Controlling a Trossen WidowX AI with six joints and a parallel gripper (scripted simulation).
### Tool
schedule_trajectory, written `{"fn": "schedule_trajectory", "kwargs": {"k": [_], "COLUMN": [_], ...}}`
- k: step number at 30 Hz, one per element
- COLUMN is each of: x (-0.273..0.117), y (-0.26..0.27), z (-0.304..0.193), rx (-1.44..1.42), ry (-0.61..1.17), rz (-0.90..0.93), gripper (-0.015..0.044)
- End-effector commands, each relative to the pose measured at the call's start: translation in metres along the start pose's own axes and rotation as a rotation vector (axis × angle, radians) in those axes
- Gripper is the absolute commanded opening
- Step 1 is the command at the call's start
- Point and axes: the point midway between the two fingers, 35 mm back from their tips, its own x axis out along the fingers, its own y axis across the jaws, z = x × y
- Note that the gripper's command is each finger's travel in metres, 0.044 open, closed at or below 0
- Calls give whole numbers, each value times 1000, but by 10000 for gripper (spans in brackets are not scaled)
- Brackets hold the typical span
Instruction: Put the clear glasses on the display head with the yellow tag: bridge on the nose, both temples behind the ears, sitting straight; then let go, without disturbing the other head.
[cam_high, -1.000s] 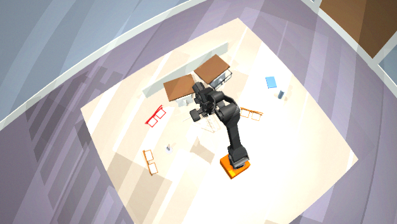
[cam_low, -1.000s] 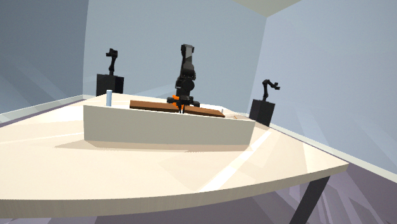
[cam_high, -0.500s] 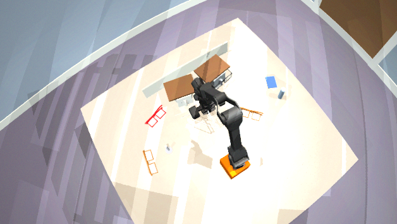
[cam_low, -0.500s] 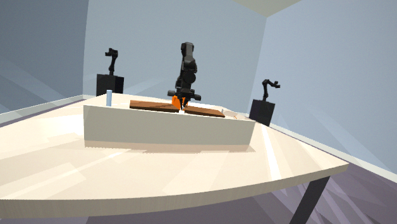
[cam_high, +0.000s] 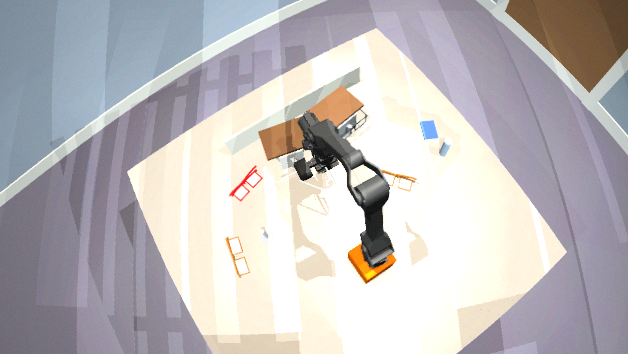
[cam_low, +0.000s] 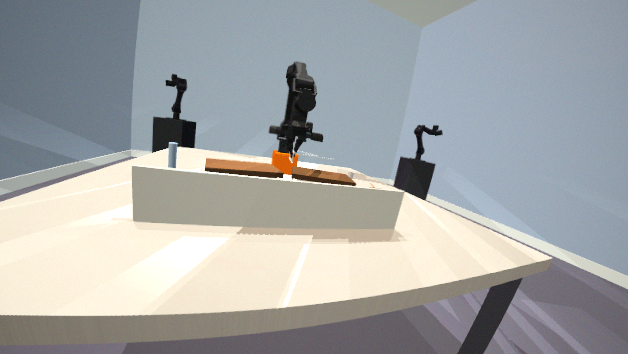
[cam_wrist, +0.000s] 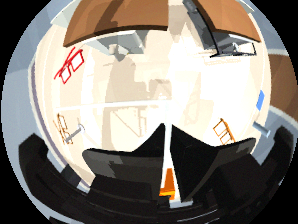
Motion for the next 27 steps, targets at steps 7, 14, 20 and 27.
{"fn": "schedule_trajectory", "kwargs": {"k": [7, 14, 20, 27], "x": [-2, -3, -4, -4], "y": [56, 100, 138, 183], "z": [8, 7, 1, -11], "rx": [-4, -4, -4, -4], "ry": [1, 1, 2, 3], "rz": [10, 14, 18, 21], "gripper": [0, 0, 0, 0]}}
